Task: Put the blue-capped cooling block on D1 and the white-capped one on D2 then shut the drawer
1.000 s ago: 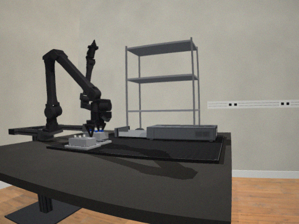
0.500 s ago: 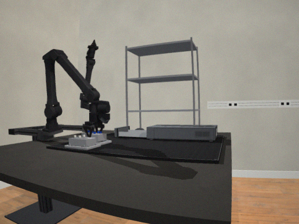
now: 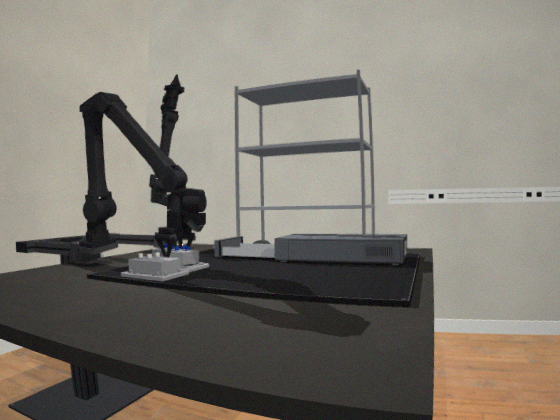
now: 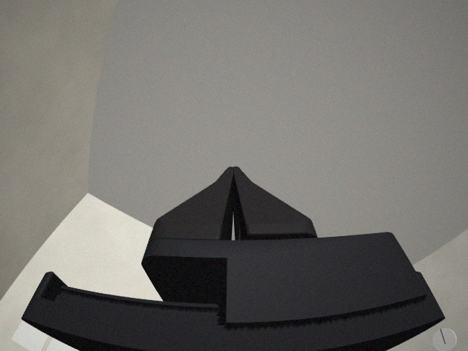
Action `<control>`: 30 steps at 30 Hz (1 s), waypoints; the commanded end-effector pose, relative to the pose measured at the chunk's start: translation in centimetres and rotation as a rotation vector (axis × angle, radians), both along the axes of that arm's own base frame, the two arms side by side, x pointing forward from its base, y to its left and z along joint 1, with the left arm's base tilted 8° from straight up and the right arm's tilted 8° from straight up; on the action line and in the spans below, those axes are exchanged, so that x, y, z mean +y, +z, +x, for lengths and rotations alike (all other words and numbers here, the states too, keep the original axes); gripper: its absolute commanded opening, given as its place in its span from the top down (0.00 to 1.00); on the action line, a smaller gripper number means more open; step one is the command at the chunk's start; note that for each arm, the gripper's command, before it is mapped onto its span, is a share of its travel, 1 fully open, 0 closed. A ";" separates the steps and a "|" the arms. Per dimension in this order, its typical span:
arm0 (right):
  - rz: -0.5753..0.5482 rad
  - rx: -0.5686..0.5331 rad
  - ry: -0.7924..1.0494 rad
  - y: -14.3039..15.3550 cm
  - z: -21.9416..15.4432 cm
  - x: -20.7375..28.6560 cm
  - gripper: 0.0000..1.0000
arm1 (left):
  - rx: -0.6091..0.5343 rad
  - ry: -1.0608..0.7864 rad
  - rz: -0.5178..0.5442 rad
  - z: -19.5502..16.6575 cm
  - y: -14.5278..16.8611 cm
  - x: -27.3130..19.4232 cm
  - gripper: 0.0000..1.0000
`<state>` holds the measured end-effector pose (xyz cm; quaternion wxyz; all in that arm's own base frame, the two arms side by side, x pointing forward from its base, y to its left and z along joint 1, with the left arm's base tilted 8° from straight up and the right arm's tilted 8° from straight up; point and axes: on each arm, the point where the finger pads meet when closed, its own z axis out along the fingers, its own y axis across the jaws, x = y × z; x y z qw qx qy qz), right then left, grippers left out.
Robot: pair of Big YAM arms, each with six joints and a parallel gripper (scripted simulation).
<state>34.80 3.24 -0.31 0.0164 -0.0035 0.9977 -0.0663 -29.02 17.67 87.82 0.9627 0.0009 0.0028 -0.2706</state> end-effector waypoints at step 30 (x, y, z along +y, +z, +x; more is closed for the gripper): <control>0.019 -0.104 0.002 3.5 5.2 1.0 1.00 | 0.029 0.008 0.019 1.8 0.8 -1.4 1.00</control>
